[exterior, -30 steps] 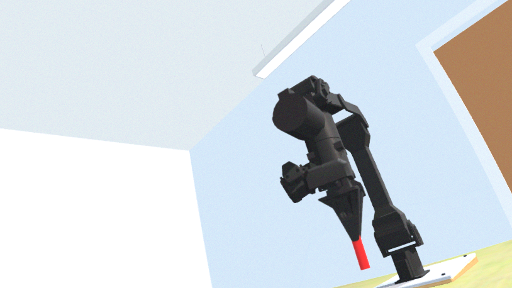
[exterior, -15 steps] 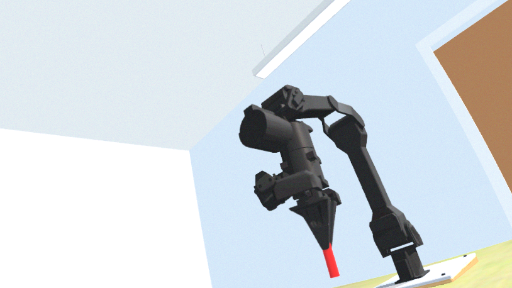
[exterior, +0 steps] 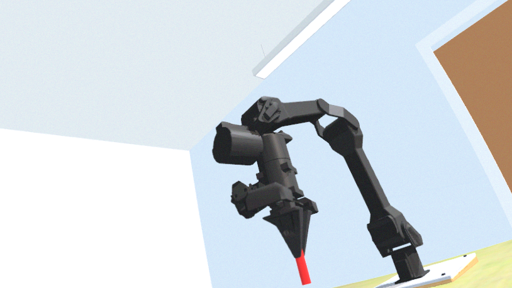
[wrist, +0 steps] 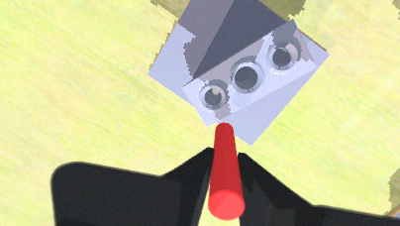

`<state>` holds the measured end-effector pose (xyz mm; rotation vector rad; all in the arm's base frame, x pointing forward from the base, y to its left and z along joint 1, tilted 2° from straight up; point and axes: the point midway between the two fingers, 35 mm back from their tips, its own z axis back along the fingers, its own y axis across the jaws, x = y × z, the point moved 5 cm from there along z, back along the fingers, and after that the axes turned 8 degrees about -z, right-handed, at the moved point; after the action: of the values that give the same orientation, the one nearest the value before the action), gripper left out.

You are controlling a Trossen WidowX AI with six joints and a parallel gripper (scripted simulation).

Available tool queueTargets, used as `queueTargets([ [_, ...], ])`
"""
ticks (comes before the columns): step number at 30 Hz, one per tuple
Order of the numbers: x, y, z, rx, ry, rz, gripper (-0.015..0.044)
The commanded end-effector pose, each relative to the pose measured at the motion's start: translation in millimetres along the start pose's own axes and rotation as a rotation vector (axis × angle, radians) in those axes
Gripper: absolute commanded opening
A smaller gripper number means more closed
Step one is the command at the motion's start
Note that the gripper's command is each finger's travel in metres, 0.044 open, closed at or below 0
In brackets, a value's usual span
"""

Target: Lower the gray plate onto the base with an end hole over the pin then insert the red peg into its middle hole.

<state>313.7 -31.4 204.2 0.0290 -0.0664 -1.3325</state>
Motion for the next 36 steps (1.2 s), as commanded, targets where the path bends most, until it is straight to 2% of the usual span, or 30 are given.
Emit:
queueTargets([
  [1, 10.5, 0.5, 1.0, 0.004, 0.002, 0.001, 0.0000],
  [12, 42.0, -3.3, 1.0, 0.004, -0.002, 0.001, 0.0000],
  [36, 42.5, -3.5, 0.9, 0.004, -0.004, 0.000, 0.0000],
])
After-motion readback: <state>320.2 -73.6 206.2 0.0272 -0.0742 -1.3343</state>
